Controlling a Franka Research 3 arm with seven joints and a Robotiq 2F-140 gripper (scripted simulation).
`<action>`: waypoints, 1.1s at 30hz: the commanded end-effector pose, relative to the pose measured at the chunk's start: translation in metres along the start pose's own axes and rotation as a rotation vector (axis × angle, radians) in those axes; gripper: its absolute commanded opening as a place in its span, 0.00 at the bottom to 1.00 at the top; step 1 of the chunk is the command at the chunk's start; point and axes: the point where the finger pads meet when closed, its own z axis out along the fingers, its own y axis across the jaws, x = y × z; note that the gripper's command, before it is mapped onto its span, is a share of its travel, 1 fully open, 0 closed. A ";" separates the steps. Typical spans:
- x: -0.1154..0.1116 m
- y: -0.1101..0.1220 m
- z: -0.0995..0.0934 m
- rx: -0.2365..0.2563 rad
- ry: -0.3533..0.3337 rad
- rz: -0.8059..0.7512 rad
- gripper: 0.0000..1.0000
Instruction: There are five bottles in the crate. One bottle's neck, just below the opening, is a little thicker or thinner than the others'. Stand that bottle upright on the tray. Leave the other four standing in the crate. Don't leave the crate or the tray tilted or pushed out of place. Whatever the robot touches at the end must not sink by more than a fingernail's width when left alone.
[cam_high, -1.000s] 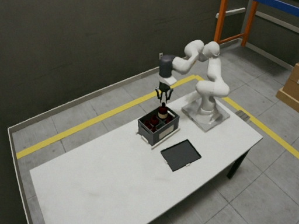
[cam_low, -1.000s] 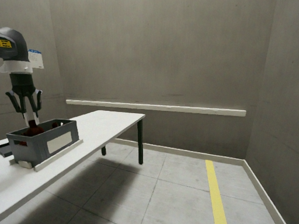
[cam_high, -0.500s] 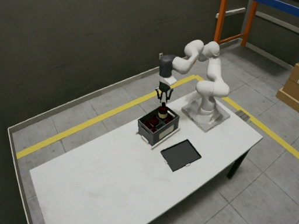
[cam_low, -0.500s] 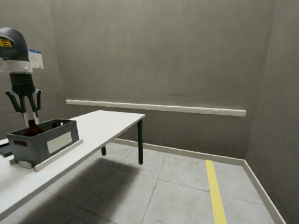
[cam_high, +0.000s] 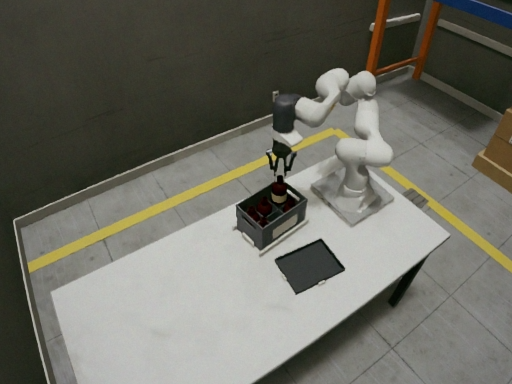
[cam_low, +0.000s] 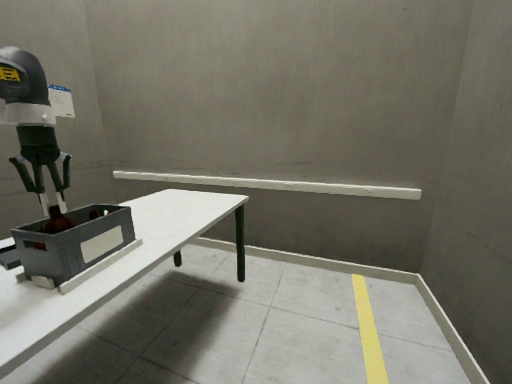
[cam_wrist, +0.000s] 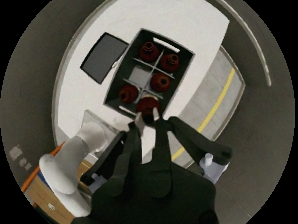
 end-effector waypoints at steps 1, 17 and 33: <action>0.001 0.000 -0.002 -0.001 0.004 -0.003 0.10; 0.001 0.000 -0.002 -0.001 0.004 -0.003 0.10; 0.001 0.000 -0.007 -0.001 0.004 -0.003 0.10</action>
